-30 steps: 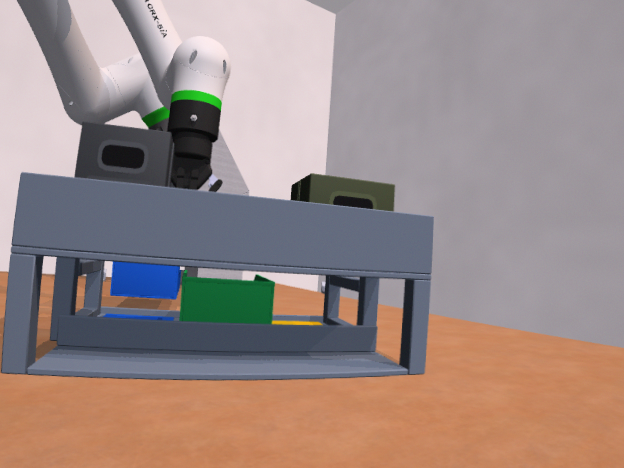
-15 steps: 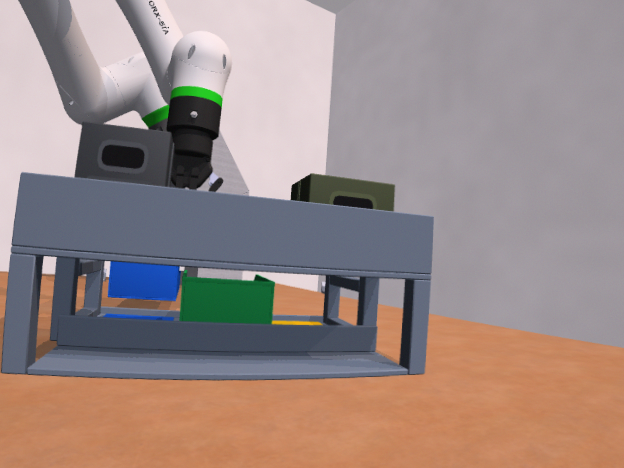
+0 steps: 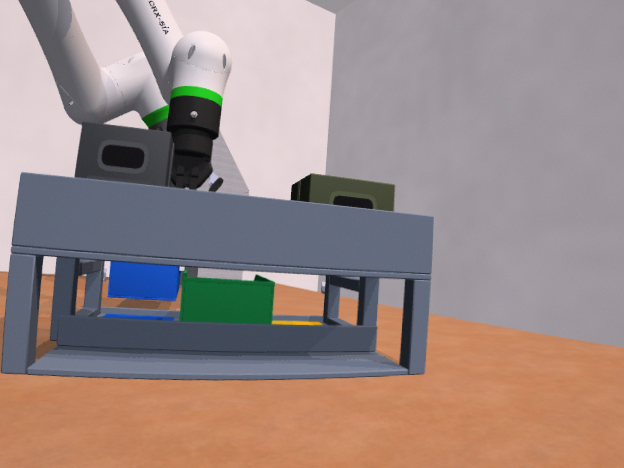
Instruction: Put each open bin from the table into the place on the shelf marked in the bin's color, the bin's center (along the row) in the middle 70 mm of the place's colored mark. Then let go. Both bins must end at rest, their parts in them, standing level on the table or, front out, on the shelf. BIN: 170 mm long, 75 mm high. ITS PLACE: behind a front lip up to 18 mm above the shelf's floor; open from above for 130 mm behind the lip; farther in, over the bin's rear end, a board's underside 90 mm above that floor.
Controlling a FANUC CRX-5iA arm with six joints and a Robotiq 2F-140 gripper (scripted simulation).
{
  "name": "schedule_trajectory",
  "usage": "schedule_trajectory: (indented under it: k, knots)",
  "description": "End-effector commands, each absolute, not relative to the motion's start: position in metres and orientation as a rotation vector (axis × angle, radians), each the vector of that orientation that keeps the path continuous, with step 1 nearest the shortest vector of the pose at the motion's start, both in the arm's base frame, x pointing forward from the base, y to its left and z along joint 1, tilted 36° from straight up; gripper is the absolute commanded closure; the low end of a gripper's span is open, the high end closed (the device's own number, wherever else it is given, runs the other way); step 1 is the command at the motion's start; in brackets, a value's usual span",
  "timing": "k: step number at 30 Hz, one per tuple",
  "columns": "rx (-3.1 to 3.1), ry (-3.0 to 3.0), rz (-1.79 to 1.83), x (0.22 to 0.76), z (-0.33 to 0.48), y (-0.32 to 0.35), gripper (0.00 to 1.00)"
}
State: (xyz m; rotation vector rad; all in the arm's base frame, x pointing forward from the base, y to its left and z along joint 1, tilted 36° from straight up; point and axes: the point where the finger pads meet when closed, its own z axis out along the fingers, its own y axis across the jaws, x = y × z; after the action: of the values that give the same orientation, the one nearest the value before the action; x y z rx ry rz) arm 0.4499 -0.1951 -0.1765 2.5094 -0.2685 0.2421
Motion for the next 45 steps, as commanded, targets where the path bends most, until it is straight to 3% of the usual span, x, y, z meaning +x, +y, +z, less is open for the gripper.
schedule_trajectory:
  k: [1, 45]
  knots:
    - [2.510, -0.269, 0.240, 0.4501, -0.1764, -0.1949, 1.00]
    - [2.533, -0.343, 0.008, 0.4573, -0.1687, -0.1917, 1.00]
